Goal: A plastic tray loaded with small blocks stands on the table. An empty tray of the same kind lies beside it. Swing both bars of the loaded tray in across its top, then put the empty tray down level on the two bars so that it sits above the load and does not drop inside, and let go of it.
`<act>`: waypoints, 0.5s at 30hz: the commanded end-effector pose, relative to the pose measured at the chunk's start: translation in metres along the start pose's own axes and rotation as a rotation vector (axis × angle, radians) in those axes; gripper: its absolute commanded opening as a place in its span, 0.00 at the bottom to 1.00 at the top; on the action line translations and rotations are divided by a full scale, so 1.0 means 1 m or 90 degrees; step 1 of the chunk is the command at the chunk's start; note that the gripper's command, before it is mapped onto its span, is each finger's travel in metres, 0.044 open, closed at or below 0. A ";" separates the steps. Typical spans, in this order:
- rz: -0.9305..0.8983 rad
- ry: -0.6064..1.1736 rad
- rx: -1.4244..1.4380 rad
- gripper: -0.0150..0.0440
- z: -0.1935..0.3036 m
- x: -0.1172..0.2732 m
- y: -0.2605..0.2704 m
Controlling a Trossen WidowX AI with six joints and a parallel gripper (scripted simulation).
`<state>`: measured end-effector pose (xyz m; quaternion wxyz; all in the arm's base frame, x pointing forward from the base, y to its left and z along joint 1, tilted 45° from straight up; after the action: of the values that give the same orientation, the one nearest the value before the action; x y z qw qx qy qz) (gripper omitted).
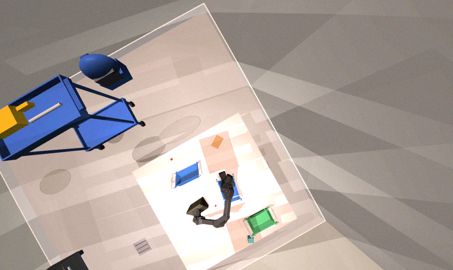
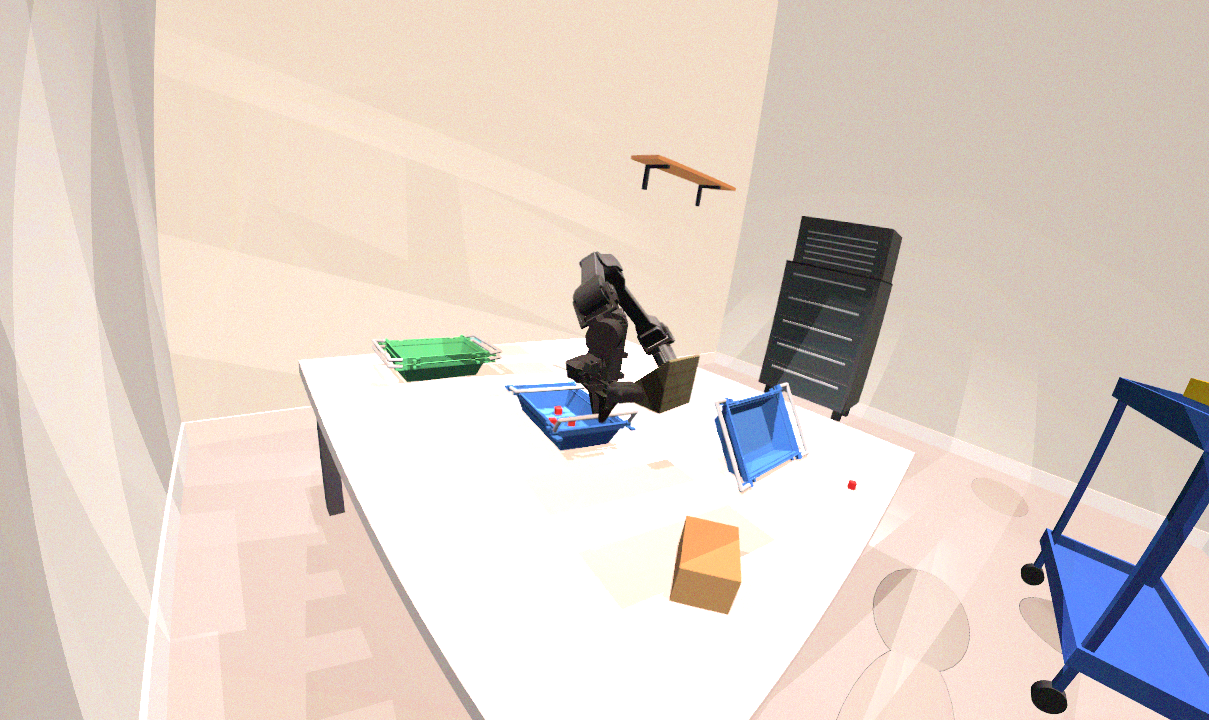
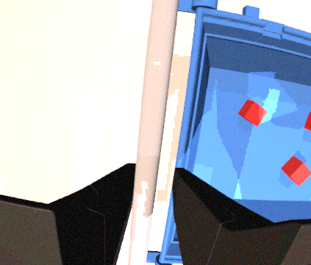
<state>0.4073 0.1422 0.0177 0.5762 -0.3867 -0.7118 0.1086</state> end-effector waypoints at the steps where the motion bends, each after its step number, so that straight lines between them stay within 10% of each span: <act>1: 0.020 0.005 0.001 0.40 -0.004 -0.008 -0.018; 15: 0.021 0.005 0.001 0.40 -0.008 -0.025 -0.047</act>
<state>0.3985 0.0898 0.0289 0.5767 -0.4045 -0.7007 0.1131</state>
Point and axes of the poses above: the point midway between the two fingers, 35 mm back from their tips, its own x axis back along the fingers, its own y axis across the jaws, z = x × y, the point moved 10 cm from there along x, back along the fingers, and after that the axes turned 8 degrees about -x, right-handed, at the moved point
